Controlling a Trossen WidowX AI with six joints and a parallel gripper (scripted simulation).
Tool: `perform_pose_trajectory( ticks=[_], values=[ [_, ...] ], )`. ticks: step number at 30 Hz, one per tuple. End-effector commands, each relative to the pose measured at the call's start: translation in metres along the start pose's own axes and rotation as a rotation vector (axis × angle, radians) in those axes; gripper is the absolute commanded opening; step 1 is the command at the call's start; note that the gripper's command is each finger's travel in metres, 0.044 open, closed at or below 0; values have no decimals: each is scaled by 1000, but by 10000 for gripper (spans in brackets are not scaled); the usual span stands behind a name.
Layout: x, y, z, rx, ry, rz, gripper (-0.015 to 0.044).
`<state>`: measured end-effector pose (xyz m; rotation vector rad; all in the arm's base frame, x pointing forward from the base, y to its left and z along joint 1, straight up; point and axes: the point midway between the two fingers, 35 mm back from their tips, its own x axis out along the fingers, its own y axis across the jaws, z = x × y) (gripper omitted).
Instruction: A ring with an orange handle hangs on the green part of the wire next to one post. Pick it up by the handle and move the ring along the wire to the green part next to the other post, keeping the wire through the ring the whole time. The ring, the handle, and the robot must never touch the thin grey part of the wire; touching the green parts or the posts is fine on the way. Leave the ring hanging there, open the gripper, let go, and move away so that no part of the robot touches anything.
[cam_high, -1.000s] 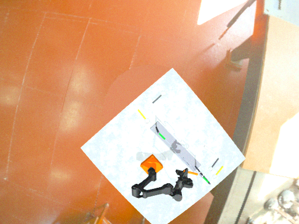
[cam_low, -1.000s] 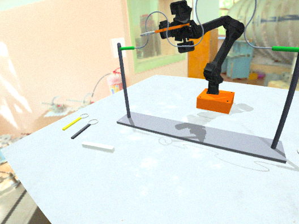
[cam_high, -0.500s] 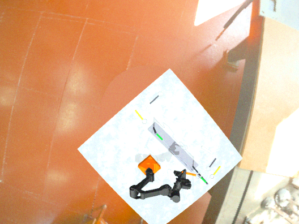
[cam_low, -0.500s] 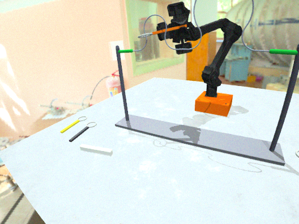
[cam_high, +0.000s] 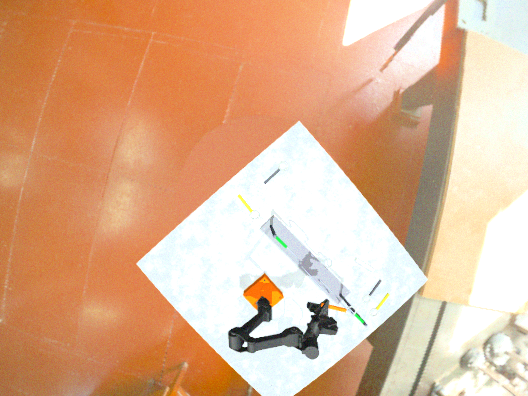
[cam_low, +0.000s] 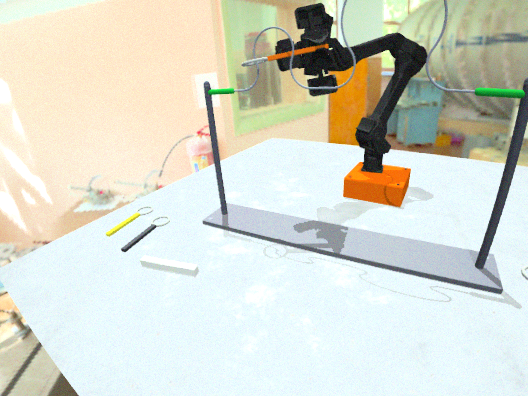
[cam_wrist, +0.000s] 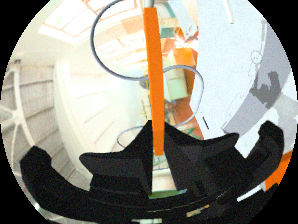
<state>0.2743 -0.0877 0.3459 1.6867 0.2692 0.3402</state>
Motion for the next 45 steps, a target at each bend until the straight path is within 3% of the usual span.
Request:
perform_pose_trajectory(
  ticks=[1, 45],
  values=[
    [0, 4, -1, -27, 6, -2, -150],
    [0, -2, 0, -150, 6, -71, -150]
  ],
)
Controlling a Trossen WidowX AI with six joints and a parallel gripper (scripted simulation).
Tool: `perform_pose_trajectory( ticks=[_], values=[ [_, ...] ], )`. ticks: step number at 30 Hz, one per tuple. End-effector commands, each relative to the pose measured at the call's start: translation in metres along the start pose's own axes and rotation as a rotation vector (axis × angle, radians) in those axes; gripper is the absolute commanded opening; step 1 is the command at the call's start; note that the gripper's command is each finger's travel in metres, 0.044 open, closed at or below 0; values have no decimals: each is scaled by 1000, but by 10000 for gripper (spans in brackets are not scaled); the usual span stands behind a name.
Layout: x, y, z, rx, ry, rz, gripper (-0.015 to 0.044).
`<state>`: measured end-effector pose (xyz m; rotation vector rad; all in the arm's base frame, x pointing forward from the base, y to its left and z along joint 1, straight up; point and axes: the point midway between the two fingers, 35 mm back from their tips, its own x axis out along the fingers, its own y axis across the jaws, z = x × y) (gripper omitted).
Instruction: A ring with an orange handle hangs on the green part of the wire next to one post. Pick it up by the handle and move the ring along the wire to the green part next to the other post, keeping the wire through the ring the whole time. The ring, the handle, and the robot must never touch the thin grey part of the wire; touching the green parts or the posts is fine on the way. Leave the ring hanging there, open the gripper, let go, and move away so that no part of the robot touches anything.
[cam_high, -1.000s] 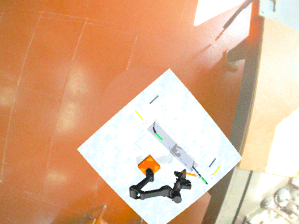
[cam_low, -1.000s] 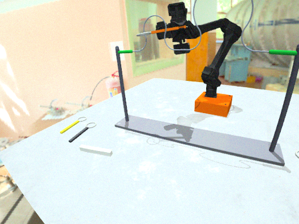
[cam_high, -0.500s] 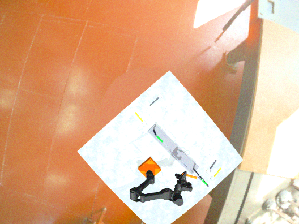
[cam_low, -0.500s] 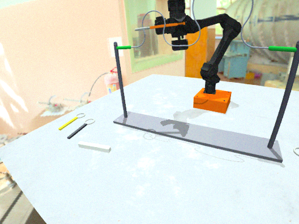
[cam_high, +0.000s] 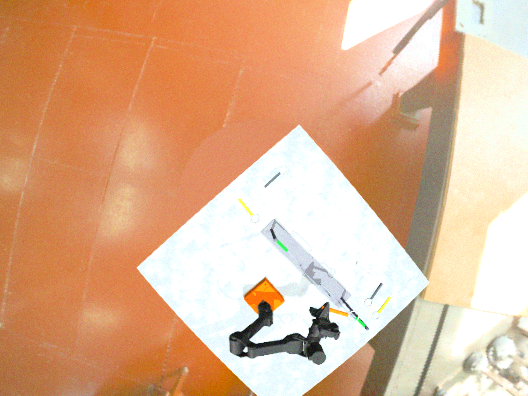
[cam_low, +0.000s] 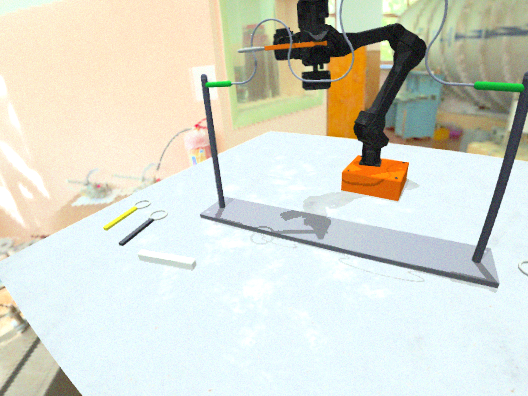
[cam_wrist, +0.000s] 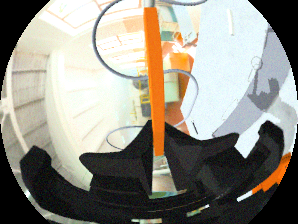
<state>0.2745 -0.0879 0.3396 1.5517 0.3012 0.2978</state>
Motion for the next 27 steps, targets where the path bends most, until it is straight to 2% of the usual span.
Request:
perform_pose_trajectory(
  ticks=[1, 27],
  values=[
    [0, 4, -1, -29, 5, -1, -150],
    [-6, 0, 0, -88, 49, -41, -150]
  ],
)
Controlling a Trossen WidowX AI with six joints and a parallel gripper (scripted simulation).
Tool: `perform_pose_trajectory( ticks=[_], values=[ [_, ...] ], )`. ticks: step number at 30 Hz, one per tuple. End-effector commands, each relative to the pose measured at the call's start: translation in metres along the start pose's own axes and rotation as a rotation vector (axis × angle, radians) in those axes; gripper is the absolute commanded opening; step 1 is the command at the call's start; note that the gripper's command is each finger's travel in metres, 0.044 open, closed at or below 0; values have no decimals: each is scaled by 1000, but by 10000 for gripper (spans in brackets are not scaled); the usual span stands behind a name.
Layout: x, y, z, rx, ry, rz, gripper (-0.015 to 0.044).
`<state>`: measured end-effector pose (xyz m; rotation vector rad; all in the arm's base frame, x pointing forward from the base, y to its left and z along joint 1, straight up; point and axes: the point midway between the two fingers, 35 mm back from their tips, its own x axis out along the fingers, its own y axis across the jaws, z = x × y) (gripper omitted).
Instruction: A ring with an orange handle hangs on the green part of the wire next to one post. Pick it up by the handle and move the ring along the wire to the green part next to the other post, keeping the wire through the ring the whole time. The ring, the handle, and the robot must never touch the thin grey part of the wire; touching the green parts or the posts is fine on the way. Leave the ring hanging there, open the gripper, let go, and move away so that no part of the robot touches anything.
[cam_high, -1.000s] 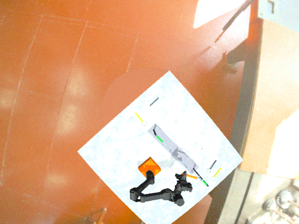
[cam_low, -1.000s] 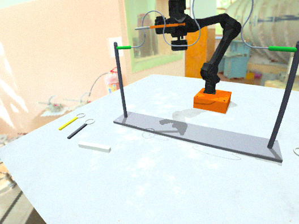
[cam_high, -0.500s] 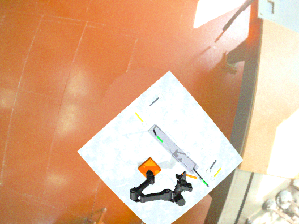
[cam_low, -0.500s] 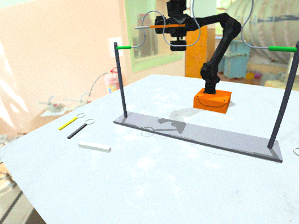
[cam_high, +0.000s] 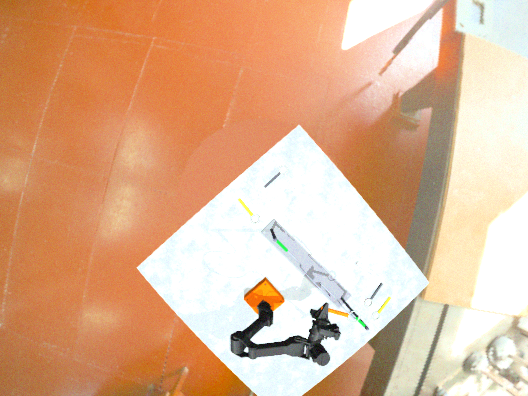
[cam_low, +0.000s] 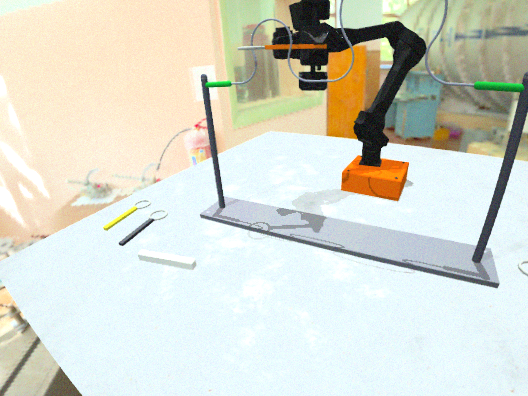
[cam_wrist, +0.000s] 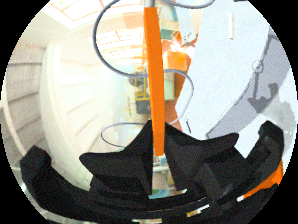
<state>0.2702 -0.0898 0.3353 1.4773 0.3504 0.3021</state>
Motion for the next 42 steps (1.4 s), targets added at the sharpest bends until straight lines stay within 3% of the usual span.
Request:
perform_pose_trajectory(
  ticks=[1, 42],
  values=[
    [-2, 4, 0, -28, 12, -1, -150],
    [-7, -4, 1, -144, 48, -76, -150]
  ],
)
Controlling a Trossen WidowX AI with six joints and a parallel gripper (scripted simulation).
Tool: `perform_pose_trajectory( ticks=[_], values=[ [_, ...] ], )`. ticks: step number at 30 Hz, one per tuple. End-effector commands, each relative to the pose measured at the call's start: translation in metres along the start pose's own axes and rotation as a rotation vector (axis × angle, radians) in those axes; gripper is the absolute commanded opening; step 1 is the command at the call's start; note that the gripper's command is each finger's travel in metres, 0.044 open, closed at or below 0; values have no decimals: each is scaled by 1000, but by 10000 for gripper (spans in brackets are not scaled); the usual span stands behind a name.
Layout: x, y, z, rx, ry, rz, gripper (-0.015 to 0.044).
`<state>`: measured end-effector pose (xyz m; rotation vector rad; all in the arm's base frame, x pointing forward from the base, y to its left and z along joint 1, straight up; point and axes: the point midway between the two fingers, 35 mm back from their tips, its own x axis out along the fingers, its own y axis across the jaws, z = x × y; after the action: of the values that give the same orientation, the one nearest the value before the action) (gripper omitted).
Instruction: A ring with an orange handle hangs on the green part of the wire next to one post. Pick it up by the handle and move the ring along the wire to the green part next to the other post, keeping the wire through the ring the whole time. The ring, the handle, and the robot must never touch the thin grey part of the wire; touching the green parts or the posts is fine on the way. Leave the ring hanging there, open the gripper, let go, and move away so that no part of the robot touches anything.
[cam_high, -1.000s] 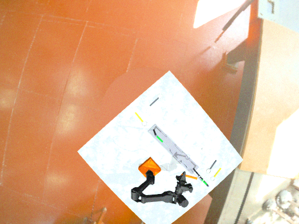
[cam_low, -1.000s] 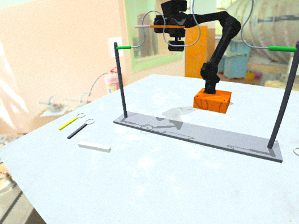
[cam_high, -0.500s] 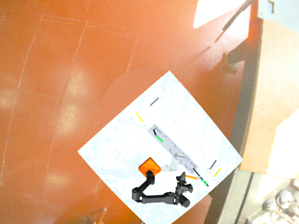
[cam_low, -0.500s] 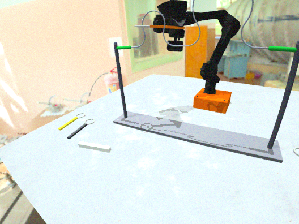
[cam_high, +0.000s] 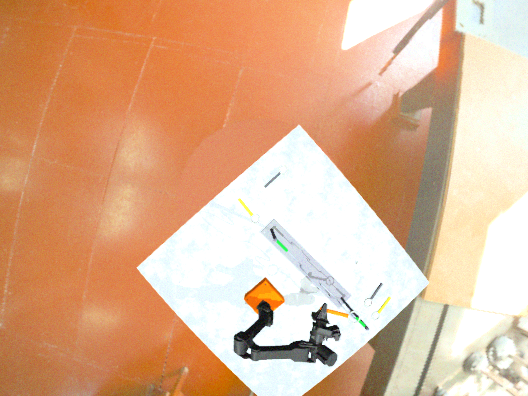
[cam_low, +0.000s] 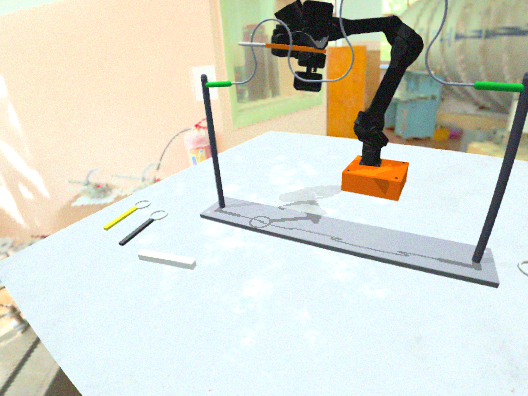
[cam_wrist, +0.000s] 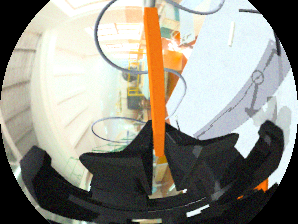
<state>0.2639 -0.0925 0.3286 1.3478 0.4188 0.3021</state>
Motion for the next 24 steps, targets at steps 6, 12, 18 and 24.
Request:
perform_pose_trajectory(
  ticks=[6, 12, 18, 24],
  values=[
    [0, 1, 2, -61, -7, -28, -150],
    [0, -2, 2, -95, -8, -50, -150],
    [0, -4, 2, -129, -10, -72, -150],
    [-1, -7, 2, -173, -12, -100, -150]
  ],
)
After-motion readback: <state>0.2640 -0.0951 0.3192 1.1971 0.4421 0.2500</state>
